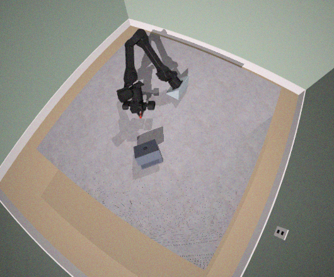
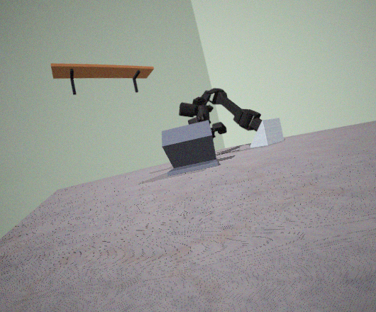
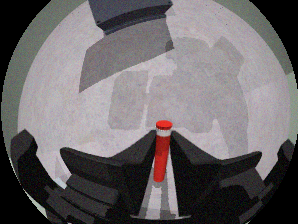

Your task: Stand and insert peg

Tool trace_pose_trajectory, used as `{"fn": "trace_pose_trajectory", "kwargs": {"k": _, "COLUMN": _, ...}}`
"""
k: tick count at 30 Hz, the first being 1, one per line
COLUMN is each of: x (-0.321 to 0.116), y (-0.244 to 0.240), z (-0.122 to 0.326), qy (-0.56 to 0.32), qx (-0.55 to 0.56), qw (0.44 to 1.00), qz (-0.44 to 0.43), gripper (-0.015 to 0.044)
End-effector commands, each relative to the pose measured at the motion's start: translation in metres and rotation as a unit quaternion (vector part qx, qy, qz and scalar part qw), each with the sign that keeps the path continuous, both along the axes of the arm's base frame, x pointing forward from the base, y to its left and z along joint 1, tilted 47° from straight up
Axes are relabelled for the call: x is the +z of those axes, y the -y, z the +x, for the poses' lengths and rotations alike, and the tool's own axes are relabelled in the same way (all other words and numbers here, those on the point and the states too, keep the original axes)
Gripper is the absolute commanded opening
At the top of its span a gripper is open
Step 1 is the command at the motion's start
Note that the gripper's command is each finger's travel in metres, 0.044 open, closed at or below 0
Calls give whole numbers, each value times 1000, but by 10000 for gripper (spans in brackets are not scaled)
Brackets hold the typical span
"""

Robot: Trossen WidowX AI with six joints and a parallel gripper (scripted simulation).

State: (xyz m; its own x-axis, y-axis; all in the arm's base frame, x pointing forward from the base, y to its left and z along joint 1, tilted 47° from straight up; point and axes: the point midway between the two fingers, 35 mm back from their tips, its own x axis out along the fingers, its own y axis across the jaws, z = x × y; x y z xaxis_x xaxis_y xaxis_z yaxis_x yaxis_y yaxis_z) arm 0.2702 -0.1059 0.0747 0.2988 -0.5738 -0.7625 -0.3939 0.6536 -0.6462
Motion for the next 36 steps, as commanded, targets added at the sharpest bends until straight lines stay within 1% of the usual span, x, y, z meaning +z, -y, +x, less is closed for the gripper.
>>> {"fn": "trace_pose_trajectory", "kwargs": {"k": 1, "x": 1, "y": -1, "z": -4, "qy": 11, "qx": 15, "qw": 1000, "qz": 8, "gripper": 49}}
{"fn": "trace_pose_trajectory", "kwargs": {"k": 36, "x": 16, "y": -4, "z": -22, "qy": 109, "qx": 113, "qw": 985, "qz": 68, "gripper": 49}}
